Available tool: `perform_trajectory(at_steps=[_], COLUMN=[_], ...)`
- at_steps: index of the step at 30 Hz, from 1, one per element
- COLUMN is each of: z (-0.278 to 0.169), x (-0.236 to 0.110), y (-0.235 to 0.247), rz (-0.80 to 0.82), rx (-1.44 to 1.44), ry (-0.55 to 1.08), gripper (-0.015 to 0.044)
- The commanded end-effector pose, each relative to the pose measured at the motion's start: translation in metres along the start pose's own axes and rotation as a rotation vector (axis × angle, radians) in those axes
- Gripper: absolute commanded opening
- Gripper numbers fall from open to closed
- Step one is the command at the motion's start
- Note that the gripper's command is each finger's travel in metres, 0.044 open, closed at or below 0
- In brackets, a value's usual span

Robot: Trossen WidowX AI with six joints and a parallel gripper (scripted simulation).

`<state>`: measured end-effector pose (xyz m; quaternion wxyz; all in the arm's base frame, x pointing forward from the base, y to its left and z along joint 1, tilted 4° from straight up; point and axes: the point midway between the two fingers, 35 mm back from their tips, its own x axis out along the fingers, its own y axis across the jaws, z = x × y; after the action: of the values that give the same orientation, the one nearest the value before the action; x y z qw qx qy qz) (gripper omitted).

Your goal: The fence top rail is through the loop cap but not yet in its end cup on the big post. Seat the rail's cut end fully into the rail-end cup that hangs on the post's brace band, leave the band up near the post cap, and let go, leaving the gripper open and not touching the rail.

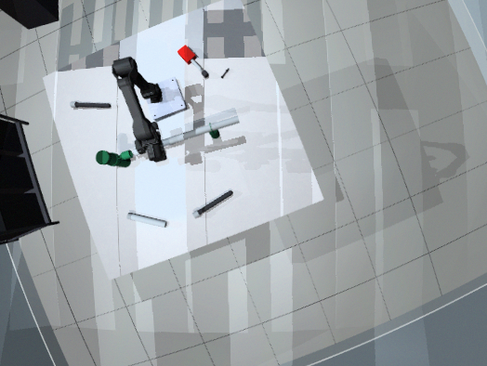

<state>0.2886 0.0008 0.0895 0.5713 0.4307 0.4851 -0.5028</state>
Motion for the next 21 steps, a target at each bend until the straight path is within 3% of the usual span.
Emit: perform_trajectory(at_steps=[1,21], z=[0.002,0.012], x=[-0.004,-0.007], y=[0.002,0.005], rz=[0.003,-0.001], rx=[-0.001,-0.003], ry=[-0.001,0.0], gripper=[0.0,0.0])
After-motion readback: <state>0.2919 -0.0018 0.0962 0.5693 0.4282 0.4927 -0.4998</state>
